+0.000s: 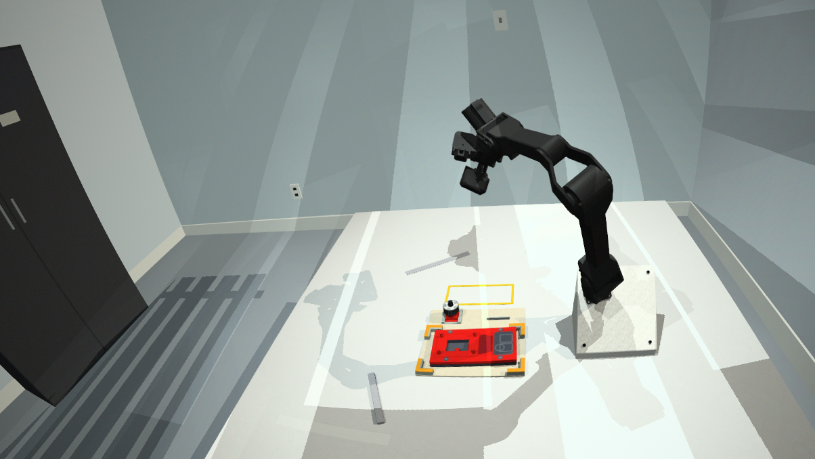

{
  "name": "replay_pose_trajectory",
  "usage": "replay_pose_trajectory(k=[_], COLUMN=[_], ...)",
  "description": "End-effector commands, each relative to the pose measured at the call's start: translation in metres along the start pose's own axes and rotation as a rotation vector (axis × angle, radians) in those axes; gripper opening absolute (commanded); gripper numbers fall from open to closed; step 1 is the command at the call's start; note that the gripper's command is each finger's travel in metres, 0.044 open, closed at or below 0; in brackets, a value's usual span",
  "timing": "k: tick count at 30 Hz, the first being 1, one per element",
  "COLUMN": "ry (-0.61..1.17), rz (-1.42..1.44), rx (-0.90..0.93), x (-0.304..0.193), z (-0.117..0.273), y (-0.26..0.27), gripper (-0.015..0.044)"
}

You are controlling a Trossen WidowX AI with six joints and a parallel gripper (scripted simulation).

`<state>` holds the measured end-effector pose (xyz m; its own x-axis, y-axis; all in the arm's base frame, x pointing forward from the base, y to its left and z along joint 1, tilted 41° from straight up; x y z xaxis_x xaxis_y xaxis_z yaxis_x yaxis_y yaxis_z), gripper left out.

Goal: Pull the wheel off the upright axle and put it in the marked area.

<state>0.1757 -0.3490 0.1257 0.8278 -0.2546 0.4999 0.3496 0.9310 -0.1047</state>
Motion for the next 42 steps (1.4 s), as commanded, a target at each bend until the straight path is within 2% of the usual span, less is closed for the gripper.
replay_pose_trajectory(k=[1, 9, 17, 31, 42], ry=[0.045, 0.188, 0.398, 0.419, 0.418], rz=[0.041, 0.101, 0.13, 0.131, 0.13], rx=[0.191, 0.556, 0.867, 0.888, 0.892], x=[0.022, 0.057, 0.076, 0.067, 0.04], z=[-0.023, -0.051, -0.061, -0.063, -0.102], y=[0.039, 0.124, 0.214, 0.217, 0.271], gripper=[0.03, 0.03, 0.03, 0.03, 0.03])
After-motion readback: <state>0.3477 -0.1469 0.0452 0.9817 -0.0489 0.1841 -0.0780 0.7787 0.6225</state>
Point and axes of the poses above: the point midway between the two fingers, 35 mm back from their tips, its own z axis back along the fingers, its own y axis across the jaws, x = y × z, the point moved 10 cm from there along z, back along the fingers, and after that the axes turned 11 degrees about z, right-handed, at the moved point
